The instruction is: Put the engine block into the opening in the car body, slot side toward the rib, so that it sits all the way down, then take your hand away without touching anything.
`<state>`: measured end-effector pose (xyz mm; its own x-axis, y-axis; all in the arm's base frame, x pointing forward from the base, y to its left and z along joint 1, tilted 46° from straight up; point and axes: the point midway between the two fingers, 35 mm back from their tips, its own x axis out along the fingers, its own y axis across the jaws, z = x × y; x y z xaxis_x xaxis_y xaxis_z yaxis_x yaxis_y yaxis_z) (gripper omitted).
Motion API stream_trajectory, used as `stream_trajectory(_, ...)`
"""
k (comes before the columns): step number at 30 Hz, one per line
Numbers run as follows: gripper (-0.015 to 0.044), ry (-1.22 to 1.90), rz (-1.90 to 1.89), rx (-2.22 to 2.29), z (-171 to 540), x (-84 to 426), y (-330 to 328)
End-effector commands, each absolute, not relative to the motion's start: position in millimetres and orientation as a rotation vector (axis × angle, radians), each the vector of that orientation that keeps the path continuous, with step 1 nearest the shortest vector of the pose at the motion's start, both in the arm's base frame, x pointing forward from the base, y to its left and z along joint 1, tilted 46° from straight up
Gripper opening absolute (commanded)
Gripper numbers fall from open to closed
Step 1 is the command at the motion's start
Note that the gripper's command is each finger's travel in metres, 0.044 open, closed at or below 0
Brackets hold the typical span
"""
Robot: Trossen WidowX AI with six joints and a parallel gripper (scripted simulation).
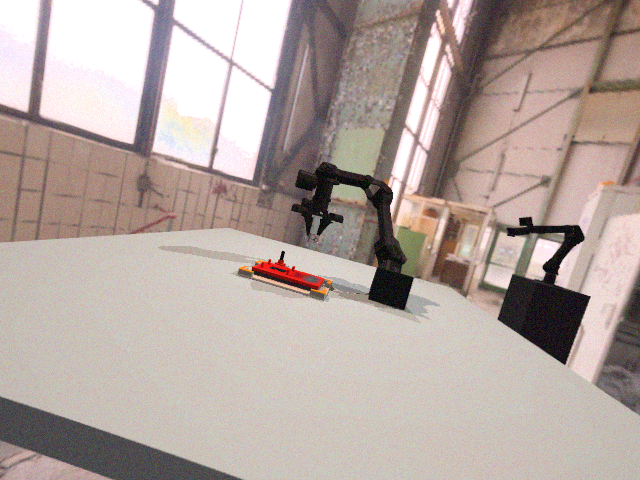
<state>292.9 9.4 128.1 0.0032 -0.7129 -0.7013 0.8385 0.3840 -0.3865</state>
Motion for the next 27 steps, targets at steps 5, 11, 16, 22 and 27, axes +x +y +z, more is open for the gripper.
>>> stream_trajectory(5, 0.0, 0.989, -1.222, 0.154, 136.0, 291.0, 19.6)
stream_trajectory(11, 0.0, 1.043, -1.173, 0.083, 121.3, 298.7, 27.2)
stream_trajectory(16, 0.0, 1.088, -1.13, 0.022, 108.3, 304.7, 33.7)
stream_trajectory(22, 0.0, 1.141, -1.076, -0.052, 92.3, 311.2, 41.4)
stream_trajectory(27, 0.0, 1.183, -1.031, -0.113, 78.5, 315.9, 47.6)
